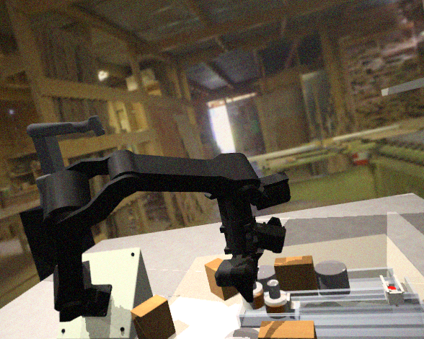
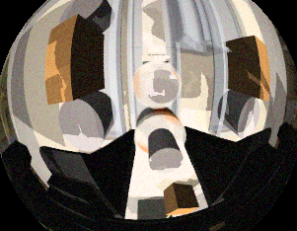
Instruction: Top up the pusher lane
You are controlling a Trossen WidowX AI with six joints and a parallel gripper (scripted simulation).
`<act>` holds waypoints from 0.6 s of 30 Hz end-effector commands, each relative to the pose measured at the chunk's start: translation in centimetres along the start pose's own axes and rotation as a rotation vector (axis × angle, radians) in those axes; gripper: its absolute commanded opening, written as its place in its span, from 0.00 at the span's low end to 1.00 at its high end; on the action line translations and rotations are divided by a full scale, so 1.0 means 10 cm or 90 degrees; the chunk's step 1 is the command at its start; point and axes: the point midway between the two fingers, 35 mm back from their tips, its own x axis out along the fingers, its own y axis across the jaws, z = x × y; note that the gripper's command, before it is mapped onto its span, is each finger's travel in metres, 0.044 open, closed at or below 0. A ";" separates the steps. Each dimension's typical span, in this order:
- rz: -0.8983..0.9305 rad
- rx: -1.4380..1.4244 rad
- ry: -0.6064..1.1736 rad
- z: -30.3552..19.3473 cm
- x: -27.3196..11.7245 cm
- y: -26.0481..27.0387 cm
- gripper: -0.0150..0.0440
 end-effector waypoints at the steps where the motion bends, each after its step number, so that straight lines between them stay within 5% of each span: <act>1: -0.007 0.008 -0.017 0.06 0.00 -0.02 0.25; 18: -0.007 0.008 -0.017 0.06 0.06 -0.02 0.25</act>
